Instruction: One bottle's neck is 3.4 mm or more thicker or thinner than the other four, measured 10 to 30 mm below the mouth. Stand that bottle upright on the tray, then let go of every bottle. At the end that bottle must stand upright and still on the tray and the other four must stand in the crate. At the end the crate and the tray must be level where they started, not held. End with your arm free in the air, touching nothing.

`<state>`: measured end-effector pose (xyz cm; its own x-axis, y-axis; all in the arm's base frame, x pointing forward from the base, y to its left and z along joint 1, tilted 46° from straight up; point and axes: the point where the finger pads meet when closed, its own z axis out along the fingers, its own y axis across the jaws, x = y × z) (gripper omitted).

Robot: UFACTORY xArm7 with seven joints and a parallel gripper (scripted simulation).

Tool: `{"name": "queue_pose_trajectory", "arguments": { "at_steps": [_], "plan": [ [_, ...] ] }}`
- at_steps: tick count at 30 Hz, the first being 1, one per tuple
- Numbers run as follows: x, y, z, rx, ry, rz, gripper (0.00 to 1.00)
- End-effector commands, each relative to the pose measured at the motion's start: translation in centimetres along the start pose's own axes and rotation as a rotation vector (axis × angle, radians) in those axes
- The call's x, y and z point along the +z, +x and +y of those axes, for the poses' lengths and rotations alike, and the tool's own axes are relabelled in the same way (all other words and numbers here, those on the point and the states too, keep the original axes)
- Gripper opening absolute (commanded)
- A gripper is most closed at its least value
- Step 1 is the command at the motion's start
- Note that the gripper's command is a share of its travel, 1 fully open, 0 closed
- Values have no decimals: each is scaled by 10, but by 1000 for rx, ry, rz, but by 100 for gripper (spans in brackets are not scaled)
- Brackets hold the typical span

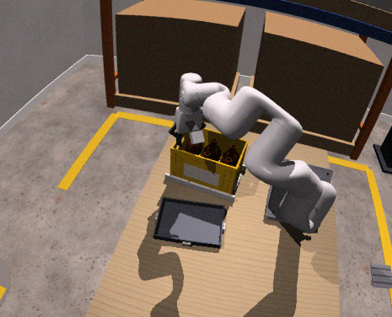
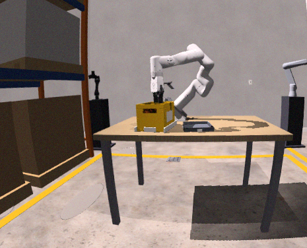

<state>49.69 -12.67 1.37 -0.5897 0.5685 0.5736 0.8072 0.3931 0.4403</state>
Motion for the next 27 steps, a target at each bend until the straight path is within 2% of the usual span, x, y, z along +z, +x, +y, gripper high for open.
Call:
{"name": "queue_pose_trajectory", "arguments": {
  "at_steps": [1,27],
  "plan": [
    [-2,-1,0,0,-1,-5,65],
    [13,-1,0,0,-1,-5,65]
  ]
}}
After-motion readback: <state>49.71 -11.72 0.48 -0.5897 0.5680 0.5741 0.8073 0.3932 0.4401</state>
